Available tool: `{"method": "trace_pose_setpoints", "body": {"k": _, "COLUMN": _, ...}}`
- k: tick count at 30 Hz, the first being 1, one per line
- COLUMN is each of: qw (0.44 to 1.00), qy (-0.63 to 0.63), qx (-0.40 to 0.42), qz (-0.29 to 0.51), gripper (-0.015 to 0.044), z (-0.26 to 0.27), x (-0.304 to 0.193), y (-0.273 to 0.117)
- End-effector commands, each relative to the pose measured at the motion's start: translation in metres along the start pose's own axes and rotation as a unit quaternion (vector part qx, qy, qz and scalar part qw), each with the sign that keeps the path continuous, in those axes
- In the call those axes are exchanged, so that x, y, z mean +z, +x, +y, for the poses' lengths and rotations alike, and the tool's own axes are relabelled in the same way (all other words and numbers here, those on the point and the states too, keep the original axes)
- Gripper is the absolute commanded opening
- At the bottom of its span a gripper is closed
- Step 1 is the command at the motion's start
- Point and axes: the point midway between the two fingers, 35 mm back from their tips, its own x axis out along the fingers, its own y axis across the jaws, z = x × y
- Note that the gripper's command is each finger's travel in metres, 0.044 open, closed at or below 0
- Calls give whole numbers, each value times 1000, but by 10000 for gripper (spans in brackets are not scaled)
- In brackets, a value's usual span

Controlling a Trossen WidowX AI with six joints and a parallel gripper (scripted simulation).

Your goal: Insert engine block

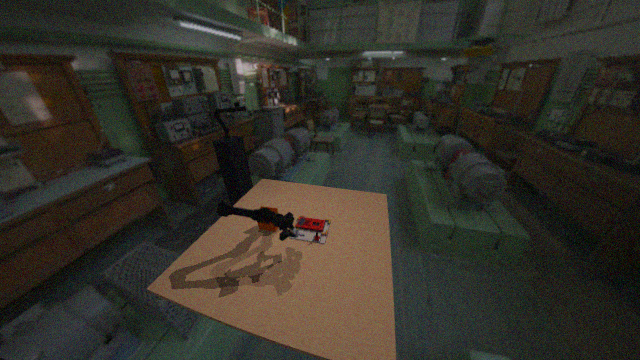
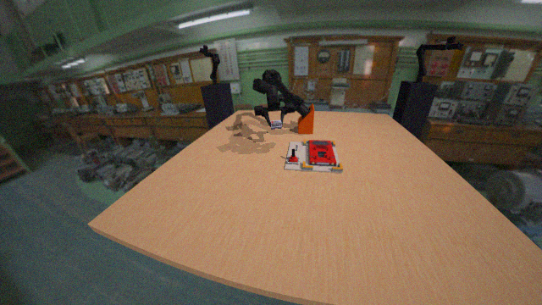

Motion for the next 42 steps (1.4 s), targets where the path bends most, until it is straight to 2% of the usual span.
{"method": "trace_pose_setpoints", "body": {"k": 1, "qw": 1000, "qy": 1, "qx": -3, "qz": -15, "gripper": 0, "z": -1, "x": 0, "y": -1}}
{"method": "trace_pose_setpoints", "body": {"k": 9, "qw": 997, "qy": 0, "qx": -4, "qz": -75, "gripper": 0, "z": 0, "x": -16, "y": 12}}
{"method": "trace_pose_setpoints", "body": {"k": 42, "qw": 997, "qy": -2, "qx": -6, "qz": -78, "gripper": 0, "z": -1, "x": -61, "y": 63}}
